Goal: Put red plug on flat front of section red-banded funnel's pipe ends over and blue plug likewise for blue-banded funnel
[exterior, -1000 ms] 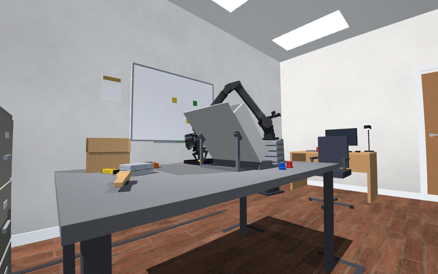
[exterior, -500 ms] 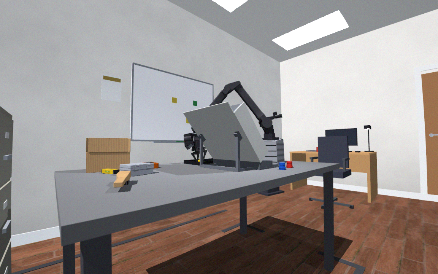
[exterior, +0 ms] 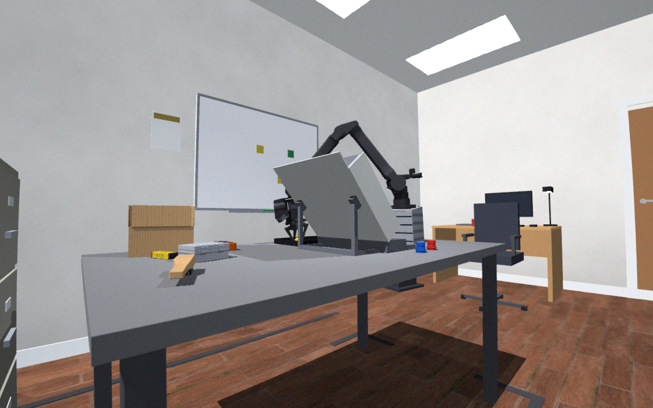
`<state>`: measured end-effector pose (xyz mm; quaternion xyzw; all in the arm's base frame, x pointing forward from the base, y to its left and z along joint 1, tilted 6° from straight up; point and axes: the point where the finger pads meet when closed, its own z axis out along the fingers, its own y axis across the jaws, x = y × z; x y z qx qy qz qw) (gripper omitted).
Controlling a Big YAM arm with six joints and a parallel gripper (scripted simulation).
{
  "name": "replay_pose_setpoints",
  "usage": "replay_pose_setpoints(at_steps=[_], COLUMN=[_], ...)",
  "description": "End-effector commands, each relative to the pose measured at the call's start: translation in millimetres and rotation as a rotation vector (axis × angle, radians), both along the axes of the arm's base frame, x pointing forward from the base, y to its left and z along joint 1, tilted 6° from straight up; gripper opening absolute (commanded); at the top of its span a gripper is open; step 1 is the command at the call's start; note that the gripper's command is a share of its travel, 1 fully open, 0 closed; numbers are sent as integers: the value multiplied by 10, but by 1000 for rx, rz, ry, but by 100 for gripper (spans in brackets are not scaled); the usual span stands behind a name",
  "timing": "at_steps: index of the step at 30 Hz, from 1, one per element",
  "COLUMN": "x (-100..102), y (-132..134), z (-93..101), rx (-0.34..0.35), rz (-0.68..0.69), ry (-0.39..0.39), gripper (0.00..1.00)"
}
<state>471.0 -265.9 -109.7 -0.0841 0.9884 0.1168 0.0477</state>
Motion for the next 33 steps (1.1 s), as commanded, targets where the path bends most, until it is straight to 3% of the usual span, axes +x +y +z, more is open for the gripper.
replay_pose_setpoints(at_steps=[1,2,33], x=[180,53,56], y=[-33,-38,-39], z=[16,71,72], rx=[-8,-9,-9], rz=[0,-2,-3], ry=[-16,-17,-17], gripper=[80,0,0])
